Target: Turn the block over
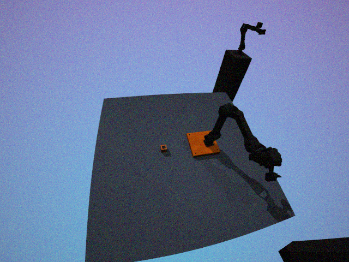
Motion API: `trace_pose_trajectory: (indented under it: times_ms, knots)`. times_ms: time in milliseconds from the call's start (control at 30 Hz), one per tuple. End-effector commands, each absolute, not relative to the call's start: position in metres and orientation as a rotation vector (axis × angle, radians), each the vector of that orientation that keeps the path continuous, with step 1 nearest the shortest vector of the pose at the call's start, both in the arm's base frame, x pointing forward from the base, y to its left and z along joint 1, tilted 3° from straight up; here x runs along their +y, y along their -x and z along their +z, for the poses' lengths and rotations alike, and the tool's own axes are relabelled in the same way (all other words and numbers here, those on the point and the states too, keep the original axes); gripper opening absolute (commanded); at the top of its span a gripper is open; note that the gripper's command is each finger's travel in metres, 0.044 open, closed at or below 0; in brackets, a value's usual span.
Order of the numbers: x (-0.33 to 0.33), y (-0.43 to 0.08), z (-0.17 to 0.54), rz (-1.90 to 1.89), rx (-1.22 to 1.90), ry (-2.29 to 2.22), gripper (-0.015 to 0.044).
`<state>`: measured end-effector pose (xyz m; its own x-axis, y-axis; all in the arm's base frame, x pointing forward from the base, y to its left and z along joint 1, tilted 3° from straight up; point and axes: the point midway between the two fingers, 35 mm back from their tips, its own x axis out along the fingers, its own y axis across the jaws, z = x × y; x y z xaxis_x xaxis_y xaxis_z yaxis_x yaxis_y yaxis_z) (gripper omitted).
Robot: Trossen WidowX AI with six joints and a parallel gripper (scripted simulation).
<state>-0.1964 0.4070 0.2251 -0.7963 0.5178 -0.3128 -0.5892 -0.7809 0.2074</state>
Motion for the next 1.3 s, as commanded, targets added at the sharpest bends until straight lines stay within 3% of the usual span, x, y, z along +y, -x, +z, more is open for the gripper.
trace_pose_trajectory:
  times_ms: [0,267,567,967,1267]
  knots:
    - [0.43,0.143,0.211,2.313,0.49,0.341,0.044]
    - [0.45,0.0,0.188,1.883,0.679,0.341,0.044]
    - [0.409,-0.155,0.166,1.396,0.875,0.289,0.044]
    - [0.266,-0.312,0.143,0.761,1.093,0.192,0.044]
    - [0.116,-0.36,0.131,0.308,1.282,0.094,0.044]
